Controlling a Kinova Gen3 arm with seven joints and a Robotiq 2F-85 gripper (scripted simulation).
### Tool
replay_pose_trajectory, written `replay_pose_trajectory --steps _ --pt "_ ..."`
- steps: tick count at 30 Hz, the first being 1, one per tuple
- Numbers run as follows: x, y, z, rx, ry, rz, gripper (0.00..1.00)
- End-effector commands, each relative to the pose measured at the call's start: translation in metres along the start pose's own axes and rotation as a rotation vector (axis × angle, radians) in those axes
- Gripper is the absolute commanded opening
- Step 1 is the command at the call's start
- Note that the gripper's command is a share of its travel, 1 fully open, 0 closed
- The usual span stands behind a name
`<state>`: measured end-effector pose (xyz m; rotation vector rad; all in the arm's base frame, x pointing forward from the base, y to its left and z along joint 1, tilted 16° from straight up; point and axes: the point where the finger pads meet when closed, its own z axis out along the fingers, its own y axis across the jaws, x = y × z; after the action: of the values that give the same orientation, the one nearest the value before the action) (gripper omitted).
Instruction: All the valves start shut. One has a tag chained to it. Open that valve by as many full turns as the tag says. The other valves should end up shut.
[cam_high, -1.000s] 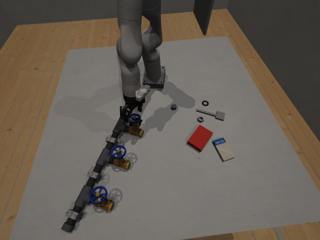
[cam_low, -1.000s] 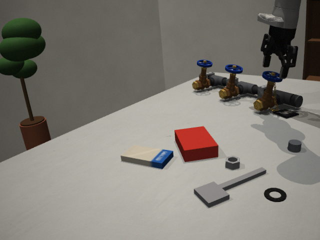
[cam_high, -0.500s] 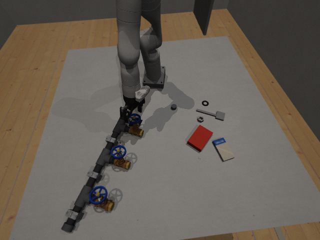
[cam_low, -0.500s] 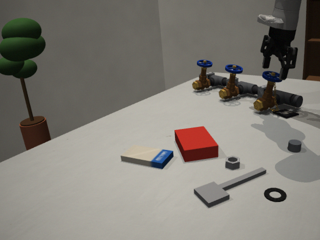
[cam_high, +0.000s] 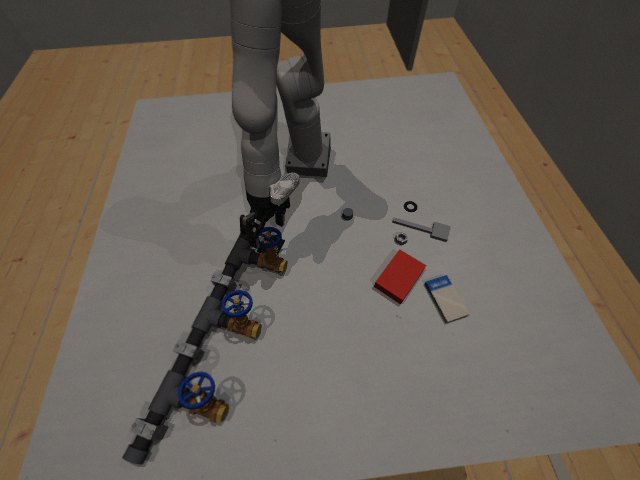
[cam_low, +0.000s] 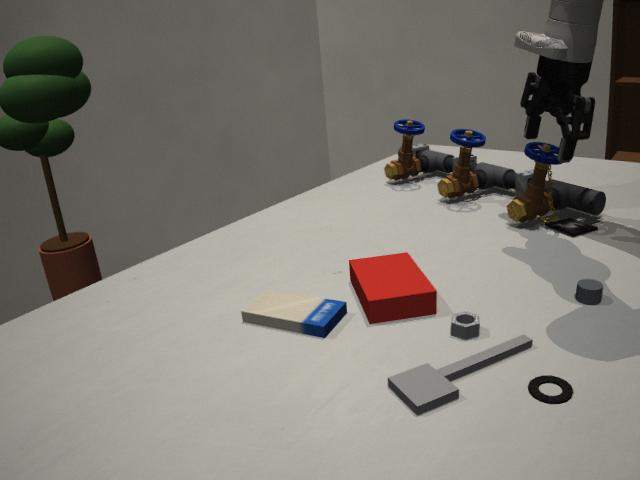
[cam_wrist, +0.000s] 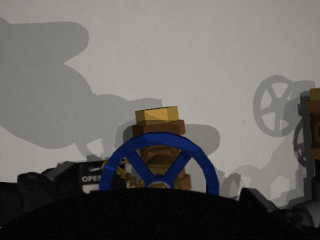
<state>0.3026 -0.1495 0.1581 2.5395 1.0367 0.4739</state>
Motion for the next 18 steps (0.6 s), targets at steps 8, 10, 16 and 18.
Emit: replay_pose_trajectory --steps 8,10,16,18 --pt "-0.0001 0.0002 0.0027 -0.016 0.014 0.0 1.0" --pt "0.0 0.0001 0.0033 -0.016 0.014 0.0 1.0" --pt "0.0 0.0001 0.0049 -0.016 0.014 0.0 1.0" --pt "0.0 0.0002 0.0054 -0.016 0.014 0.0 1.0"
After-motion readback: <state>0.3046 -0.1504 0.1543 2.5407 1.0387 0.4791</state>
